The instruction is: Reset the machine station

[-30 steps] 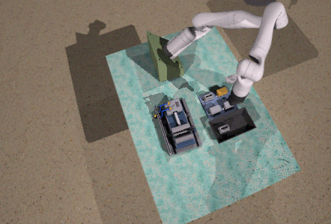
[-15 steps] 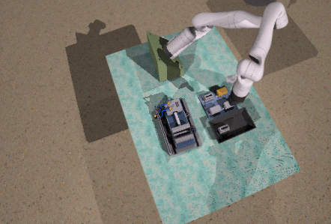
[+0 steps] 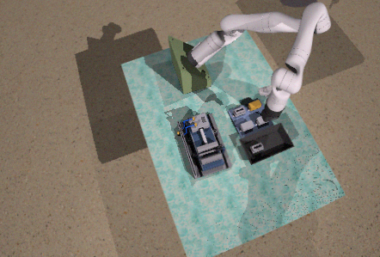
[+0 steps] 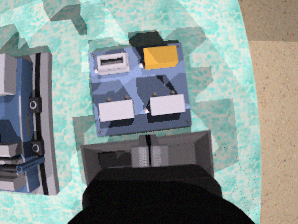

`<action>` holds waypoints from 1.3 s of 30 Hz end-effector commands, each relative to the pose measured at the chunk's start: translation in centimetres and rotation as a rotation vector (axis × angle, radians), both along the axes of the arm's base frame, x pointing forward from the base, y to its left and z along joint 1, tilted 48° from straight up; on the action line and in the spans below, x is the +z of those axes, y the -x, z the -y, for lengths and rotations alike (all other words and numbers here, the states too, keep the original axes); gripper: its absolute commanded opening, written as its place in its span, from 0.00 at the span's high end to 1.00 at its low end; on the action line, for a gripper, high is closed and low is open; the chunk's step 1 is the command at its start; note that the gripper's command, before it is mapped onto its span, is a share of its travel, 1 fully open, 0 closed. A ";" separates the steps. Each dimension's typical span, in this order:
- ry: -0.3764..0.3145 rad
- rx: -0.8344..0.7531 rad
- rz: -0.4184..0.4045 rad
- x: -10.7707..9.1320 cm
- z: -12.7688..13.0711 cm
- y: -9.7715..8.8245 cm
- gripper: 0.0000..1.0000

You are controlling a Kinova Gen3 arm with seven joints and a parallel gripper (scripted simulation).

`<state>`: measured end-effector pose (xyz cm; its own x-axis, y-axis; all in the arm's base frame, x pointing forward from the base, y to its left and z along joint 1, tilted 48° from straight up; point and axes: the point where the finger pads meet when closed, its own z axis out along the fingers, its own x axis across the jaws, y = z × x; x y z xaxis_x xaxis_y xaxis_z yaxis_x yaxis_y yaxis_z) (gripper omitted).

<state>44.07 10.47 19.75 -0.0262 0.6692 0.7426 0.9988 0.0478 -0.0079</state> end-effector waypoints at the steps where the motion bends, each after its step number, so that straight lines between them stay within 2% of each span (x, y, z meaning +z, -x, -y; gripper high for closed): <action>1: -0.003 0.005 0.009 -0.3 -0.3 -0.1 1.00; 39: -0.002 0.004 0.008 -4.3 -4.6 0.1 1.00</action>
